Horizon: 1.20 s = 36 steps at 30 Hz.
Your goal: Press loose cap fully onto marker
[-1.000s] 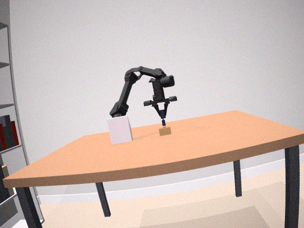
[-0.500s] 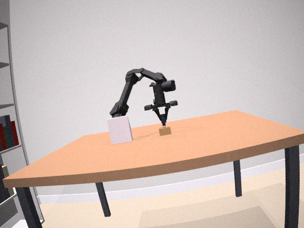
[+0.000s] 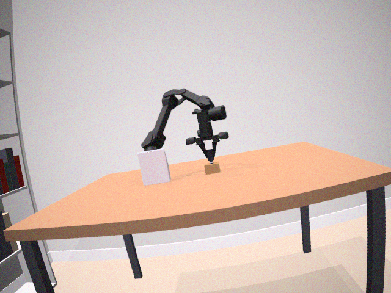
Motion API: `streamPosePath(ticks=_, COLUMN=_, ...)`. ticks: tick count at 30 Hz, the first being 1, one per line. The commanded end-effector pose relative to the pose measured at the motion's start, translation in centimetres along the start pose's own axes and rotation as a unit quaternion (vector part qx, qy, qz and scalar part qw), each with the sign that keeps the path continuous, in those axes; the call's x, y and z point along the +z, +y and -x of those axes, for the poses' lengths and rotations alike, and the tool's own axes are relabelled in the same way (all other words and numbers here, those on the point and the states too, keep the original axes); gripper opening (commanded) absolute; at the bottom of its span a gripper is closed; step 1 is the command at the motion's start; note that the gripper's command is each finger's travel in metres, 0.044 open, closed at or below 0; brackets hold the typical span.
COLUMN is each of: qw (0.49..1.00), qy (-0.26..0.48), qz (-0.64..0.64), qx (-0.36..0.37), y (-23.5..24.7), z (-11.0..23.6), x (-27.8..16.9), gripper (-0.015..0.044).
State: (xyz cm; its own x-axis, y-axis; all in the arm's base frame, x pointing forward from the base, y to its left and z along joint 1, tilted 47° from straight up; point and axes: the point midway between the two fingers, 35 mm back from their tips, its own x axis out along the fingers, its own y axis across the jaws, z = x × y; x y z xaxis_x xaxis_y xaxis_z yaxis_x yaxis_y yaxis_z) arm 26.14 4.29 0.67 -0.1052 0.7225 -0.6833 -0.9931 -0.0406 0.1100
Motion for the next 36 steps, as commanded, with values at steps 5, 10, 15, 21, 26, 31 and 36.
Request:
streamPosePath(ticks=5, qw=1.0, qy=0.0, qz=0.0, qx=0.0, y=0.0, z=0.0, x=0.0, gripper=0.0079)
streamPosePath(ticks=10, qw=1.0, qy=0.0, qz=0.0, qx=0.0, y=0.0, z=0.0, x=0.0, gripper=0.021)
streamPosePath(ticks=15, qw=1.0, qy=0.0, qz=0.0, qx=0.0, y=0.0, z=0.0, x=0.0, gripper=0.0341)
streamPosePath(ticks=21, qw=1.0, qy=0.0, qz=0.0, qx=0.0, y=0.0, z=0.2, x=0.0, gripper=0.044)
streamPosePath(ticks=26, qw=1.0, qy=0.002, qz=-0.001, qx=0.0, y=-0.1, z=6.5, x=-0.1, gripper=0.044)
streamPosePath(ticks=31, qw=1.0, qy=0.001, qz=-0.001, qx=0.001, y=0.0, z=7.5, x=-0.1, gripper=0.044)
streamPosePath(ticks=36, qw=0.993, qy=0.001, qz=-0.121, qx=0.0, y=0.0, z=7.3, x=-0.1, gripper=0.0335)
